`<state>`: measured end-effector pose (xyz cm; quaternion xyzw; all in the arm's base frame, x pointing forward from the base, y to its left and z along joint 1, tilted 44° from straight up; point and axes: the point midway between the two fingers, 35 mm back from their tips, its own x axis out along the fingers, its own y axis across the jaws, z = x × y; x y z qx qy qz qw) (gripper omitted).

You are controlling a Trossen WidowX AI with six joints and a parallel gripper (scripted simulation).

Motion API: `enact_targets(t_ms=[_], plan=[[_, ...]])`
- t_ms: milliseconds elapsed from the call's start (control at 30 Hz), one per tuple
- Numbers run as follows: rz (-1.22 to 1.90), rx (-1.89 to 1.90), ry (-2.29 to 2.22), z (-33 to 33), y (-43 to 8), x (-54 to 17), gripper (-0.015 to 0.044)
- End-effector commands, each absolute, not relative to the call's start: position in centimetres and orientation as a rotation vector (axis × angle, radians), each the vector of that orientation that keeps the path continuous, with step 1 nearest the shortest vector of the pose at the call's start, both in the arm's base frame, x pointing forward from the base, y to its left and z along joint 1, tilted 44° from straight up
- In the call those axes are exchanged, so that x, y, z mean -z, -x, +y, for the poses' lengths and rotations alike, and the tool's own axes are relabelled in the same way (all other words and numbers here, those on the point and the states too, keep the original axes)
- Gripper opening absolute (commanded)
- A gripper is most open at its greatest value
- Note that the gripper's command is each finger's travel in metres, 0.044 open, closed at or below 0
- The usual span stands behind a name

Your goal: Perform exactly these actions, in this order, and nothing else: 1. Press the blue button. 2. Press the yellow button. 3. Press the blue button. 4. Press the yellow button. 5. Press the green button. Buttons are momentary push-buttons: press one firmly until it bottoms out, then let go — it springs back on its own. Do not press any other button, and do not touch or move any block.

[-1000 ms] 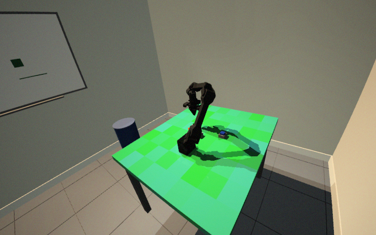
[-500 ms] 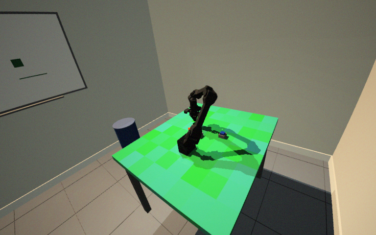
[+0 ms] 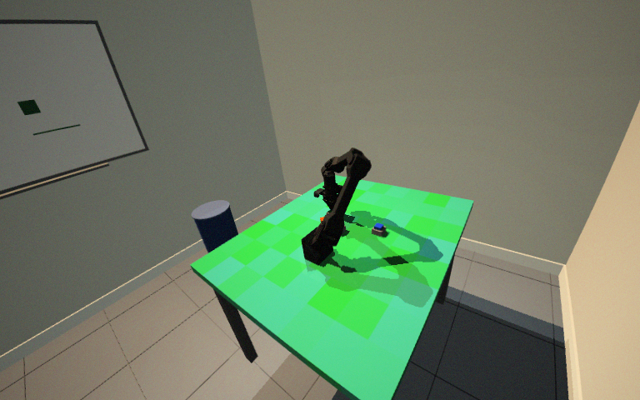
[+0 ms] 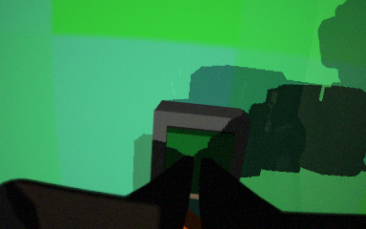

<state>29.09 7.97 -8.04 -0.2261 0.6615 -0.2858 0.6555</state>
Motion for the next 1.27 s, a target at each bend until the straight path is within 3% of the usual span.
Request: enact_targets(t_ms=[0, 733, 1000, 1200, 1233], plan=[[1.500, 0.648, 0.522, 7.7, -29.0, 8.2, 0.0020], [1.501, 0.647, 0.521, 10.1, -29.2, 5.7, 0.0020], [1.505, 0.640, 0.516, 19.6, -26.1, 6.0, 0.0230], [1.505, 0.640, 0.516, 19.9, -26.0, 6.0, 0.0387], [1.505, 0.640, 0.516, 19.9, -26.0, 6.0, 0.0387]])
